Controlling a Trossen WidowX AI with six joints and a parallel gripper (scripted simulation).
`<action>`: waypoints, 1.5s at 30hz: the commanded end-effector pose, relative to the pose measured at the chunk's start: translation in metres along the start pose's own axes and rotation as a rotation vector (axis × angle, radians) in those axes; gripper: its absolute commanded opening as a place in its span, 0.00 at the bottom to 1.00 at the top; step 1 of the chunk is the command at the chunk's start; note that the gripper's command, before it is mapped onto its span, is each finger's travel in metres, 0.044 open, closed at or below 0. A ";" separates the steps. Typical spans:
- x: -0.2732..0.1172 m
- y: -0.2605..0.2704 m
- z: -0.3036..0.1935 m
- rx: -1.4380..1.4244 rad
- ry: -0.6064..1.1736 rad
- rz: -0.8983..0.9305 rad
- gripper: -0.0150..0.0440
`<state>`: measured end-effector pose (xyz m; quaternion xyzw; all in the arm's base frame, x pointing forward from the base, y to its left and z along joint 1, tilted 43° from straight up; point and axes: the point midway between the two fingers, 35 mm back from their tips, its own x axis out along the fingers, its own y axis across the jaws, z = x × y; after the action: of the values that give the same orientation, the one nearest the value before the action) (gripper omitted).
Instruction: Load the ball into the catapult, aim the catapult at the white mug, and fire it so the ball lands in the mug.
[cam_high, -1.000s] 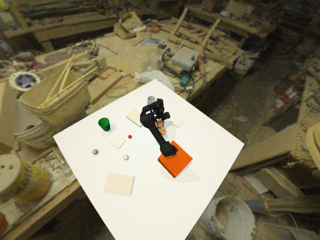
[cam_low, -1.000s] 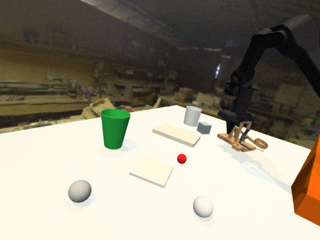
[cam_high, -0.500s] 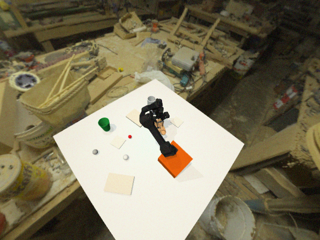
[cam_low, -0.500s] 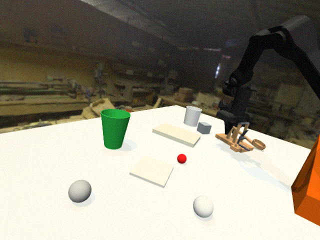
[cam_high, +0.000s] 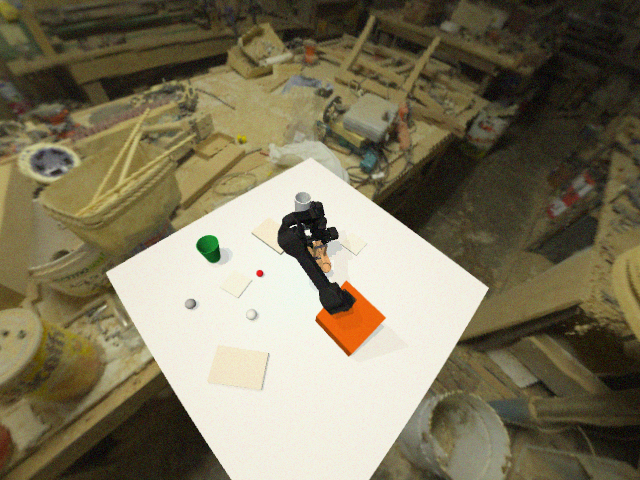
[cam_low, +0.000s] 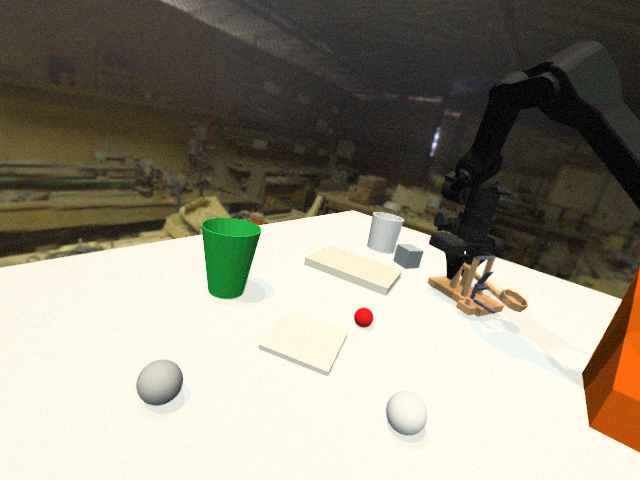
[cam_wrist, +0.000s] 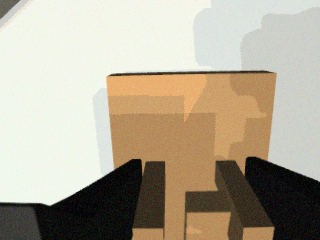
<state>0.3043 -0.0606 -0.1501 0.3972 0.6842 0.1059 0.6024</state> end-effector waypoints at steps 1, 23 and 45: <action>0.007 -0.001 -0.002 0.013 0.005 0.006 0.25; 0.008 0.000 -0.001 0.001 0.001 0.001 0.79; -0.065 -0.003 -0.003 0.013 0.005 0.003 1.00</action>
<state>0.2984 -0.1175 -0.0923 0.4022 0.6829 0.1017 0.6012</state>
